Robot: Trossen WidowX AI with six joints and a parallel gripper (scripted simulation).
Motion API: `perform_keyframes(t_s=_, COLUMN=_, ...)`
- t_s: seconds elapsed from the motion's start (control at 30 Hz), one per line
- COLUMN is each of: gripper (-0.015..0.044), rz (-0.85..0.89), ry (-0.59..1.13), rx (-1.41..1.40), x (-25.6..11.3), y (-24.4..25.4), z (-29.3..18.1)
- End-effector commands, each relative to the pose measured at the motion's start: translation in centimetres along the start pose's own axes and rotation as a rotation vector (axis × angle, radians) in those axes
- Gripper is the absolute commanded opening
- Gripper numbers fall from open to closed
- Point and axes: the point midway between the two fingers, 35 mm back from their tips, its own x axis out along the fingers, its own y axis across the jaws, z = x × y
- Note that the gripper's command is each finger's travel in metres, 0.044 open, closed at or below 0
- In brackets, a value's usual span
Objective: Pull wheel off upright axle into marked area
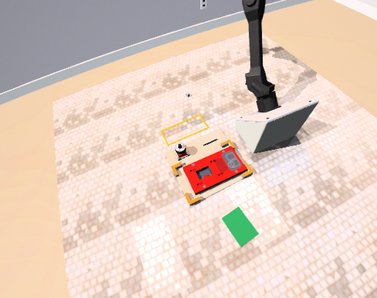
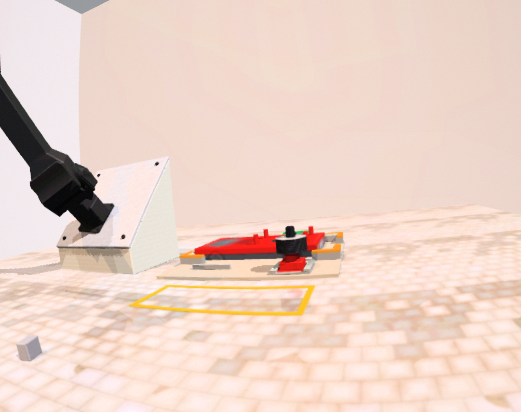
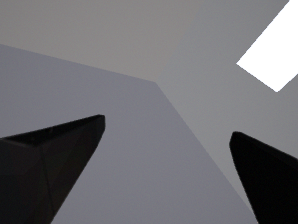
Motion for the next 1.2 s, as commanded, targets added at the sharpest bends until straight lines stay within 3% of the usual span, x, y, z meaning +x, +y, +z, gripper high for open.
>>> perform_keyframes(t_s=0.0, gripper=0.0374, rz=0.0, ry=0.001, rx=0.006, x=0.0, y=0.1, z=0.0)
perform_keyframes(t_s=0.1, gripper=0.03, rz=0.005, ry=0.011, rx=0.088, x=0.3, y=1.4, z=0.2)
perform_keyframes(t_s=0.83, gripper=0.03, rz=0.207, ry=0.129, rx=0.946, x=3.9, y=16.3, z=6.7)
perform_keyframes(t_s=1.17, gripper=0.03, rz=0.405, ry=0.144, rx=1.318, x=5.8, y=23.5, z=15.3)
